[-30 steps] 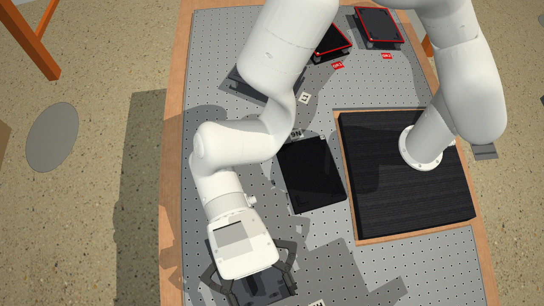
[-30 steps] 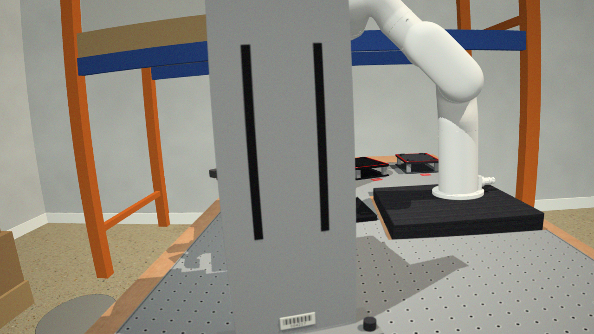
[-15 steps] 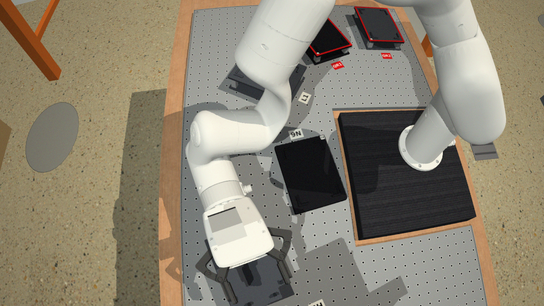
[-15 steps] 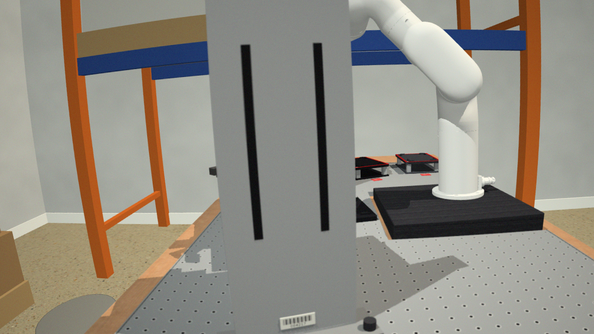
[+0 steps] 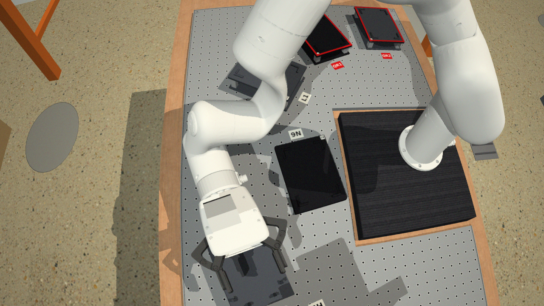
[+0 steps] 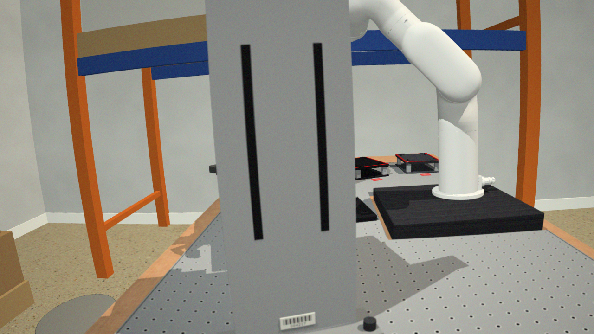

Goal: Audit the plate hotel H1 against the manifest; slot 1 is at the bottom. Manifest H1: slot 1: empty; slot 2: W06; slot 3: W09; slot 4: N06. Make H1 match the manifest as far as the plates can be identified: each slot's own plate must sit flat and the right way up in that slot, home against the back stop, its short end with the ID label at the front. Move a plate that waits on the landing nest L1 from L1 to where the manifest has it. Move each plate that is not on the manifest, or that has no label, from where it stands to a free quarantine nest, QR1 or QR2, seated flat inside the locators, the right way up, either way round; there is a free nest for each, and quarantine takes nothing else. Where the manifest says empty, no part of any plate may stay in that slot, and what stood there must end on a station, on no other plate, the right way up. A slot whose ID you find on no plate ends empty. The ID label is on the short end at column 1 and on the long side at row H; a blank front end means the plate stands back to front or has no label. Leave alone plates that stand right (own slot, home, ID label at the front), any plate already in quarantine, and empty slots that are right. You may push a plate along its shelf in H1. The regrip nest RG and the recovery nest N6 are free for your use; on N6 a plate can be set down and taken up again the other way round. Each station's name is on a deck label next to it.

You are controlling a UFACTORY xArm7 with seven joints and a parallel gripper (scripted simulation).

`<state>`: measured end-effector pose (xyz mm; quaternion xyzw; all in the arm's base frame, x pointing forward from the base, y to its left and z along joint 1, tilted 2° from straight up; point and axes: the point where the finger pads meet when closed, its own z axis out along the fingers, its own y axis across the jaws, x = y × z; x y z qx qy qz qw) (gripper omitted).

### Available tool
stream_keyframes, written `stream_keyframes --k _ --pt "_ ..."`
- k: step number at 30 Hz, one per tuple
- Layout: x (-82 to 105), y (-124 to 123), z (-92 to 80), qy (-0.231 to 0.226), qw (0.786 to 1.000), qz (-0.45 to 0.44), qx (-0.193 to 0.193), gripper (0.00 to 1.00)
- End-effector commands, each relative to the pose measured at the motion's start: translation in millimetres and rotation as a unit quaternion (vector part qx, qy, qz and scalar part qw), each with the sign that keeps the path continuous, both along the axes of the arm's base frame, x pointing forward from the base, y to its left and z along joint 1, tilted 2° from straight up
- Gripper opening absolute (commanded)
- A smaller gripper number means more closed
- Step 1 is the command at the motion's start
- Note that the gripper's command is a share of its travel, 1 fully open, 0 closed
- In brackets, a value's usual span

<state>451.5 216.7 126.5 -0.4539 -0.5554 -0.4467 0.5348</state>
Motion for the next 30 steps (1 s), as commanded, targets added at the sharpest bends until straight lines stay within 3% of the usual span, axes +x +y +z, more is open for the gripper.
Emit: stream_keyframes --k 1,4,30 --pt "2.7 -0.7 -3.4 -0.002 1.000 0.001 0.000 1.00" --pt "5.1 -0.4 -10.1 -0.002 1.000 0.000 0.000 1.00" --pt "4.6 2.8 -10.2 -0.002 1.000 0.001 0.000 1.00"
